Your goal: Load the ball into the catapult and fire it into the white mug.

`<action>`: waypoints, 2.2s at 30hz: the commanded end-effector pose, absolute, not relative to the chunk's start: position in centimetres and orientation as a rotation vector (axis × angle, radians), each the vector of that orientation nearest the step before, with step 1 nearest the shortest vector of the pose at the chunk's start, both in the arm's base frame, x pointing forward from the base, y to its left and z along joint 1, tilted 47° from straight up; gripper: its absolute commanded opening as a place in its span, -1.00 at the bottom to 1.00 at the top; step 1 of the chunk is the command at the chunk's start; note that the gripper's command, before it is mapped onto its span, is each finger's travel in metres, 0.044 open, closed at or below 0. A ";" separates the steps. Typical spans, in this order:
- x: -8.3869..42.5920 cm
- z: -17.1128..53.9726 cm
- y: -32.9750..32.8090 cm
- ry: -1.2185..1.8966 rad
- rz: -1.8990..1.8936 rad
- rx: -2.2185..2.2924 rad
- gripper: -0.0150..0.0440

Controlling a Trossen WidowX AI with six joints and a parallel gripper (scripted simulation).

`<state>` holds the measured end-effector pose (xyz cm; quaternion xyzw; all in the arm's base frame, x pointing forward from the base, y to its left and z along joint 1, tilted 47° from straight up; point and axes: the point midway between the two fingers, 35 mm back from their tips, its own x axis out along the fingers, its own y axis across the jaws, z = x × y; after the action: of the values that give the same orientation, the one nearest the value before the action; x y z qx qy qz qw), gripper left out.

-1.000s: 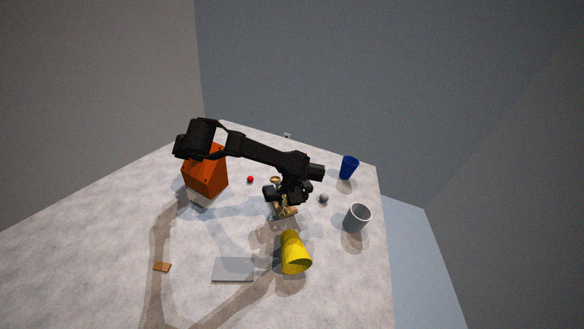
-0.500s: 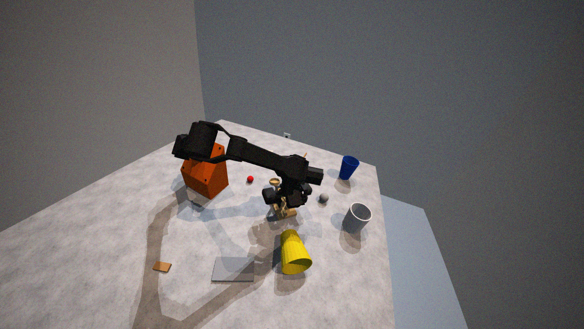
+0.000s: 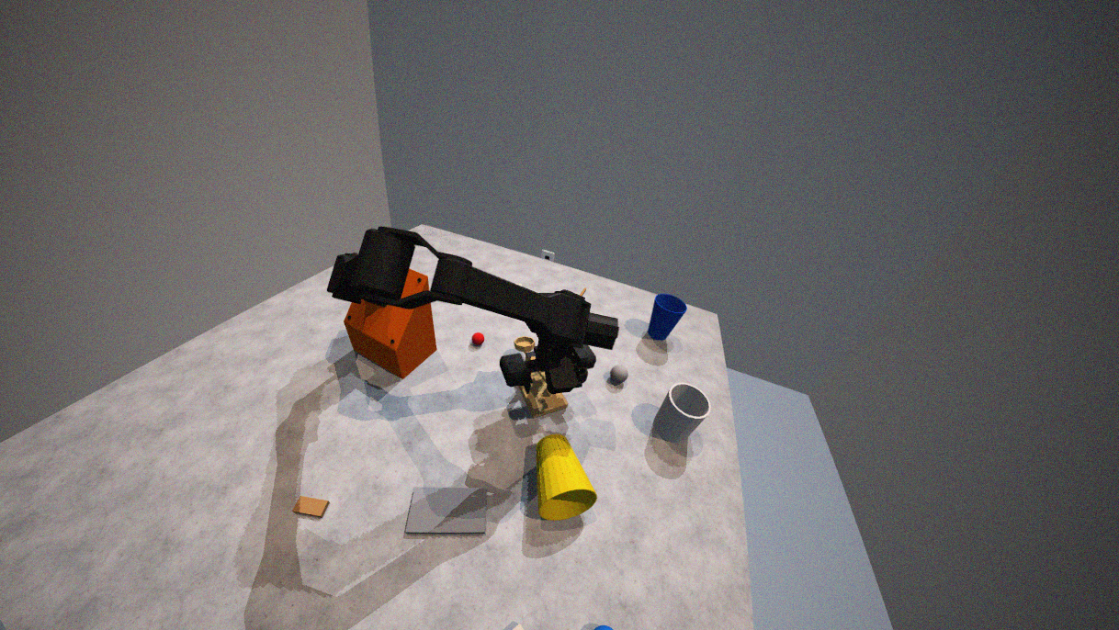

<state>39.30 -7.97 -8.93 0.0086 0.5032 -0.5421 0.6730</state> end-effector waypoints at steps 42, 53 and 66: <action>39.7 -7.7 -6.4 1.124 -1.196 0.013 1.00; 39.5 -8.9 -7.7 1.124 -1.197 0.012 1.00; 39.6 -9.3 -8.2 1.119 -1.199 0.024 0.56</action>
<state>39.59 -8.24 -9.33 0.0103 0.4990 -0.5346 0.6820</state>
